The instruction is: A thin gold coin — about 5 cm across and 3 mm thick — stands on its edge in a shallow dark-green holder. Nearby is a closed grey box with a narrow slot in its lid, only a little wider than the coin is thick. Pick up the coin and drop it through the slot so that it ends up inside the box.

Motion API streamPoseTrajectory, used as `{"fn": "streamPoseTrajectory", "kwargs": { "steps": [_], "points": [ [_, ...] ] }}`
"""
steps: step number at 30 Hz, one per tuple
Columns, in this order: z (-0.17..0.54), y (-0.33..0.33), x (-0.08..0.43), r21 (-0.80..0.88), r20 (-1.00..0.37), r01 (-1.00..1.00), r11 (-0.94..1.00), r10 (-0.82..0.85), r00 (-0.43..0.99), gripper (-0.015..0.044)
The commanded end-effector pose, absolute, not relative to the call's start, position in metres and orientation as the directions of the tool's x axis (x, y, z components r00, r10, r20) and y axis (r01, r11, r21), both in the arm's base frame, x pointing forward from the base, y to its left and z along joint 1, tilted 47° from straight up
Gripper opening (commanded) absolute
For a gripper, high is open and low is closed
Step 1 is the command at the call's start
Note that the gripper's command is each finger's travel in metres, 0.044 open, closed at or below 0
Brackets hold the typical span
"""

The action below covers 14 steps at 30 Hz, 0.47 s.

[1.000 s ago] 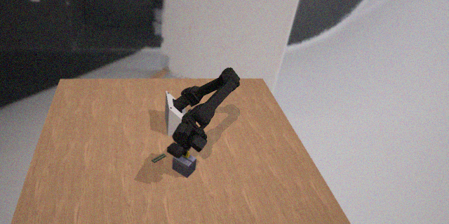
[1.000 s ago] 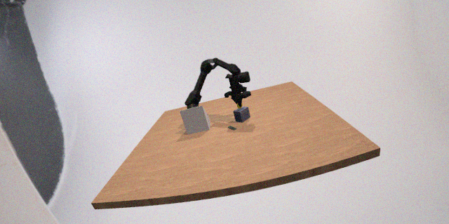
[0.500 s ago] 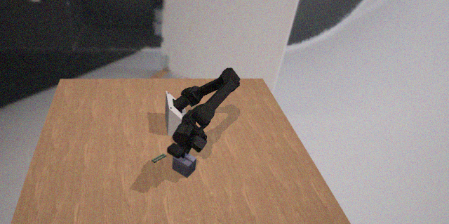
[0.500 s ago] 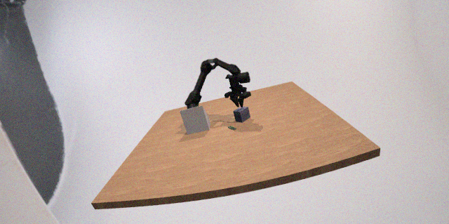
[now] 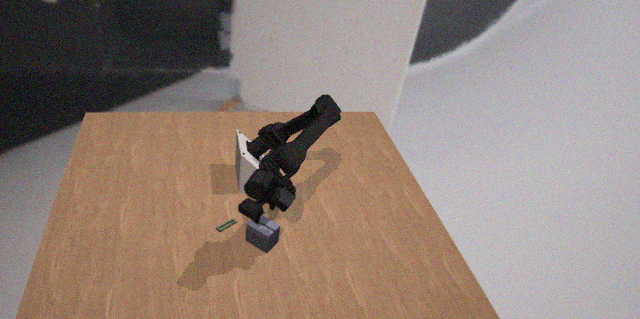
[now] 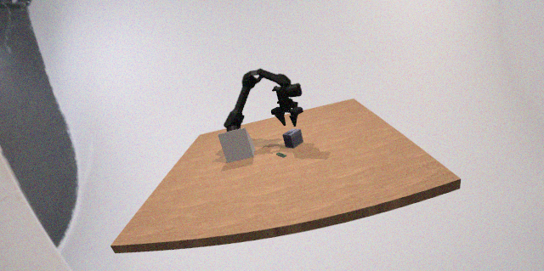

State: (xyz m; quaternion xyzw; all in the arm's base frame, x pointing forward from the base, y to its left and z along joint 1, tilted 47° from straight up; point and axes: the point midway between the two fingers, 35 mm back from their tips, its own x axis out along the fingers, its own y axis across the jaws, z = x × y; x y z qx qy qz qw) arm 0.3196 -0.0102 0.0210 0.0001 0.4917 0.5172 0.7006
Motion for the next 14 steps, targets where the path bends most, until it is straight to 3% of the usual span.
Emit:
{"fn": "streamPoseTrajectory", "kwargs": {
  "steps": [1, 14],
  "points": [
    [0.0418, -0.0319, 0.3188, 0.505, -0.69, -0.726, 0.466, 0.724, -0.016, 0.044],
    [0.049, -0.0385, 0.3176, 0.507, -0.688, -0.725, 0.465, 0.725, -0.016, 0.044]
  ]
}}
